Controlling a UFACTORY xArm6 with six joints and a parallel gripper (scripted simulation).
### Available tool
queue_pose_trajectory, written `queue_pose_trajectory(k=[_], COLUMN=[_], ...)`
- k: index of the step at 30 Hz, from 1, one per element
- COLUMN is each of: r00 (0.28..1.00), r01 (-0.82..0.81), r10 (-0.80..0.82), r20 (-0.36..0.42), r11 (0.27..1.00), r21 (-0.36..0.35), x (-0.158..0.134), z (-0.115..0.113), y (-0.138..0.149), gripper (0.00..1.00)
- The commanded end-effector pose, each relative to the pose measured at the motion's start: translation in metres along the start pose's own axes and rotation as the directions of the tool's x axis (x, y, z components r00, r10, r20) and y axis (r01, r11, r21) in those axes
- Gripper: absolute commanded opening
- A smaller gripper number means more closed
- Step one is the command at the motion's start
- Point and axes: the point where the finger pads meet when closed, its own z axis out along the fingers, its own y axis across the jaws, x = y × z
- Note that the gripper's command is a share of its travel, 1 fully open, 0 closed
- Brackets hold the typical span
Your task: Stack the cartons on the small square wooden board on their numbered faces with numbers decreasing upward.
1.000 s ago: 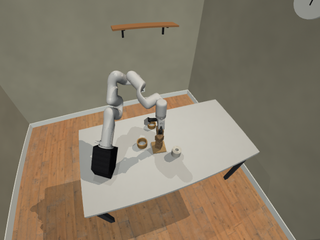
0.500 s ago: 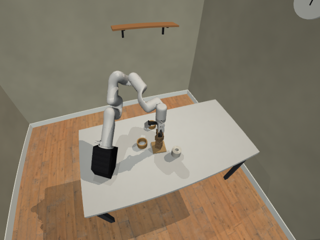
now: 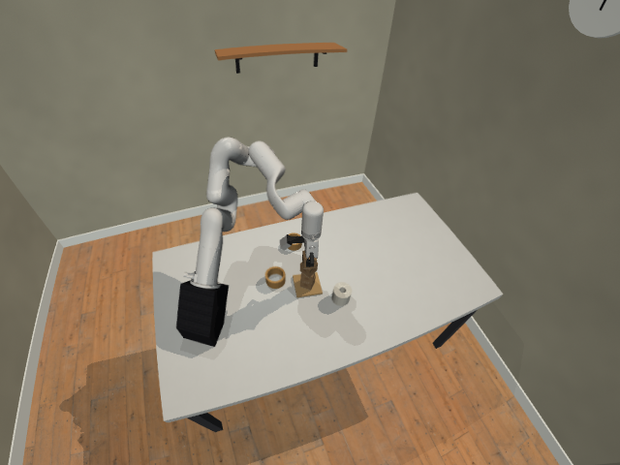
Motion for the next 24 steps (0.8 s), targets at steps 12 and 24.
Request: queue_pose_trajectory(k=[12,24], r00=[1.000,1.000], r01=[0.001,0.001], r10=[-0.001,-0.001], r20=[0.002,0.002], r11=[1.000,1.000], r21=[0.001,0.001], x=[-0.0009,-0.0009], z=[-0.0010,-0.0010], y=[0.0000,0.0000], gripper=[1.00,1.00])
